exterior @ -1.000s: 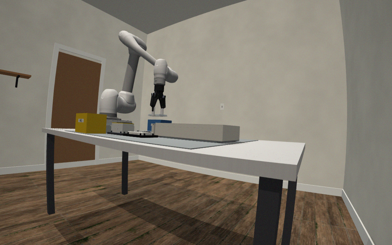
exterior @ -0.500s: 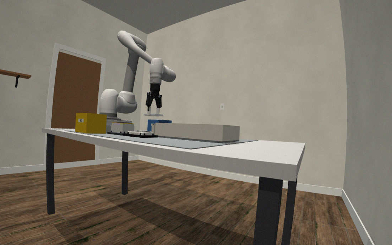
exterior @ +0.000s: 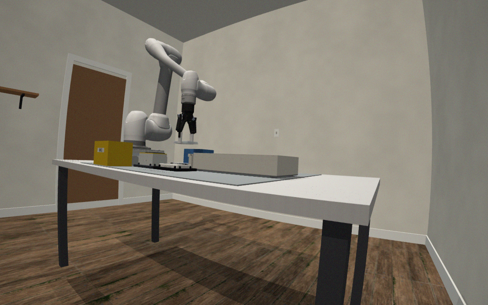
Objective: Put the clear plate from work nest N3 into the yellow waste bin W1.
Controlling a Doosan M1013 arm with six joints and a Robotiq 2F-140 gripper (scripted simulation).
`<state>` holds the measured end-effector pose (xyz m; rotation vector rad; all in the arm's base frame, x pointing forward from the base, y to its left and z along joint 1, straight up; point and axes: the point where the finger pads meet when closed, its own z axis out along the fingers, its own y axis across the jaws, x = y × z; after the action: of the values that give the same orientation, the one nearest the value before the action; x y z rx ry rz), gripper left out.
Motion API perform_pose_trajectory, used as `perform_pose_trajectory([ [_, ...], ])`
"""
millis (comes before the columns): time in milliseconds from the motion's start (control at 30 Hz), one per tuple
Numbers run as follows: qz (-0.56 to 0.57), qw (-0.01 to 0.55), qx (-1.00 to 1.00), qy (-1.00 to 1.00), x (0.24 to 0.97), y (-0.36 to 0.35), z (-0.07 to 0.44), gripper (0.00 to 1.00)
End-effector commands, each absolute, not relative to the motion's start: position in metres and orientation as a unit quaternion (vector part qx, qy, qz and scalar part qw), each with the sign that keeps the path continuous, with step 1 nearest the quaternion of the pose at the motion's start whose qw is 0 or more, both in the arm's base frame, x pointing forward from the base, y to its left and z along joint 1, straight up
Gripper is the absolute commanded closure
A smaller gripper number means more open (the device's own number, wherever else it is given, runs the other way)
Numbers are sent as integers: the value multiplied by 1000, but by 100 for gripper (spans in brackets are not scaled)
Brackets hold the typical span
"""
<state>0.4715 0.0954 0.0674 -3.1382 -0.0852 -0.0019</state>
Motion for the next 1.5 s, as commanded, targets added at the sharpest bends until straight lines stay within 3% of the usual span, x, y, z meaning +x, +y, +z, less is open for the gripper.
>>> perform_pose_trajectory([
  [0,-1,1,-1000,-27,470,89,67,90],
  [1467,-1,1,-1000,-27,442,-9,67,90],
])
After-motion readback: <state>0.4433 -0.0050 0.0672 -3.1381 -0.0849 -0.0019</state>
